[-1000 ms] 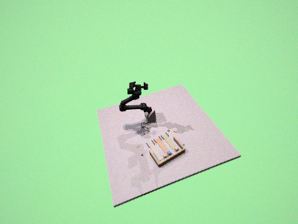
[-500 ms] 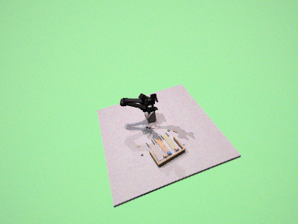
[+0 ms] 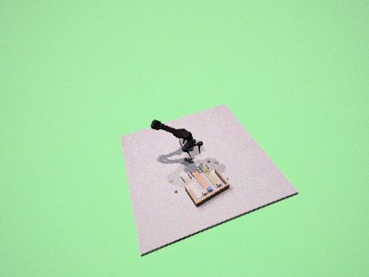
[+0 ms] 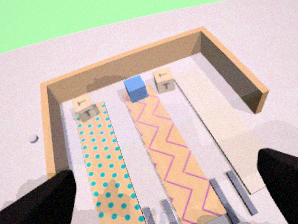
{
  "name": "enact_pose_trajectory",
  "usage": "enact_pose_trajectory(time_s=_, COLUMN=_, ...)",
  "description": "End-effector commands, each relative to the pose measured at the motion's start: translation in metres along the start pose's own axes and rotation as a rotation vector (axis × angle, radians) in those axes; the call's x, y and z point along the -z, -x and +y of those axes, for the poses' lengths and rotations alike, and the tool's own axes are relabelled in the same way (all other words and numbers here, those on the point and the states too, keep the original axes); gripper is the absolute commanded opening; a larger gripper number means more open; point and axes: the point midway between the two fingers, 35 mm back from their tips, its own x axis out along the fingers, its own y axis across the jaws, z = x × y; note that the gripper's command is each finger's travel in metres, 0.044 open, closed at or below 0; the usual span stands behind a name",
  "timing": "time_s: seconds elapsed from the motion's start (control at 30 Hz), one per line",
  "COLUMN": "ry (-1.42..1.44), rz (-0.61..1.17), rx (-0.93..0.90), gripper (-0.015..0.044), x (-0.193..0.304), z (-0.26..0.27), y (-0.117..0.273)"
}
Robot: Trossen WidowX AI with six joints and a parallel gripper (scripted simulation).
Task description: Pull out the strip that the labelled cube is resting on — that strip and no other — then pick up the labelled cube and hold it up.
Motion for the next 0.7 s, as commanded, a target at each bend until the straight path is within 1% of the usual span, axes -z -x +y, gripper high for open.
enact_pose_trajectory(time_s=0.0, ry=0.069, rz=0.031, rx=0.027, gripper=0.04, x=0.009, z=-0.005, y=-0.003)
enact_pose_trajectory(time_s=0.2, ry=0.069, rz=0.031, rx=0.027, gripper=0.04, x=0.009, z=-0.005, y=-0.003)
enact_pose_trajectory(time_s=0.3, ry=0.093, rz=0.084, rx=0.01, gripper=0.0321, x=0.007, z=0.003, y=-0.014)
enact_pose_trajectory(time_s=0.47, ry=0.16, rz=0.281, rx=-0.033, gripper=0.019, x=0.01, z=0.025, y=-0.047)
enact_pose_trajectory(time_s=0.67, ry=0.218, rz=0.543, rx=-0.06, gripper=0.0033, x=0.03, z=0.043, y=-0.079)
